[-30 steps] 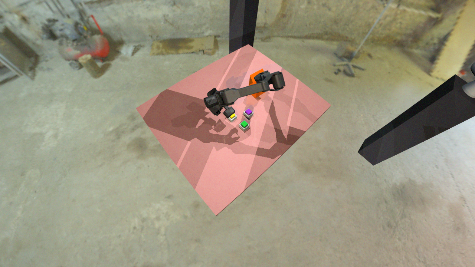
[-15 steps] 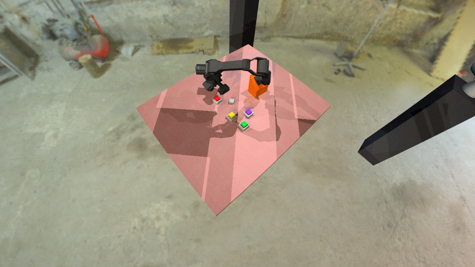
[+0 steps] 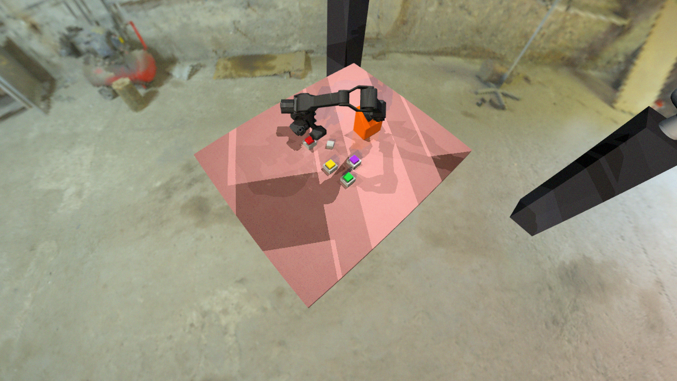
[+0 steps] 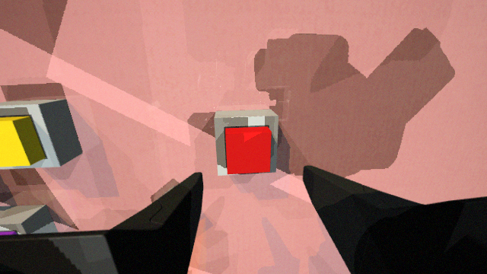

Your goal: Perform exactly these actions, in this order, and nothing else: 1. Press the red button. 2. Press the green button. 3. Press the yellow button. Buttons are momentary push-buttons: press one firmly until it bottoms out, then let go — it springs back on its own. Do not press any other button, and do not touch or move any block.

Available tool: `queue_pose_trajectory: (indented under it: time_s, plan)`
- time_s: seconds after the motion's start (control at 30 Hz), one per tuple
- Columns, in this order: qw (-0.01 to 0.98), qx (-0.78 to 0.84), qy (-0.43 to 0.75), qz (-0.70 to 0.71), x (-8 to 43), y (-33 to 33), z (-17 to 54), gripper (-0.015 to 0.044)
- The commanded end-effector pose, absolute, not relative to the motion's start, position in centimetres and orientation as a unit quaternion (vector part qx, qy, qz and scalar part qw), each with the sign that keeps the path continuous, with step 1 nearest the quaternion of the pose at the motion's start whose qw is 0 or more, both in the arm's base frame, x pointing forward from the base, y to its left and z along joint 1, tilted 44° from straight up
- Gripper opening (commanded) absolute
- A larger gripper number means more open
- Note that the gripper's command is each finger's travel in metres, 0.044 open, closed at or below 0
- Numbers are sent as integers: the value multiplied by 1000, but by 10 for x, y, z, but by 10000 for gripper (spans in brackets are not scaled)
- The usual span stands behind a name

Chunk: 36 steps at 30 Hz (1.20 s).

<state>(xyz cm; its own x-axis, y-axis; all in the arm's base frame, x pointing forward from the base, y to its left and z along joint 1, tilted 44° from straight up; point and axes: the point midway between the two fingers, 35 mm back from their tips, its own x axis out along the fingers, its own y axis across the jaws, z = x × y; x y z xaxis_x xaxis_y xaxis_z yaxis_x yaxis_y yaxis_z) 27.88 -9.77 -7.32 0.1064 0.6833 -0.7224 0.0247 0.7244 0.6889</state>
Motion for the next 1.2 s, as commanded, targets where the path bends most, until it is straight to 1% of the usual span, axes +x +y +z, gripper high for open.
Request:
queue_pose_trajectory:
  time_s: [0.0,0.07,0.1,0.47,1.17]
  plan:
    - [690,288,620,236,279,-96,-76,85]
    - [690,288,620,236,279,-96,-76,32]
    - [690,288,620,236,279,-96,-76,20]
    - [690,288,620,236,279,-95,-77,20]
    - [690,288,620,236,283,-72,-100,20]
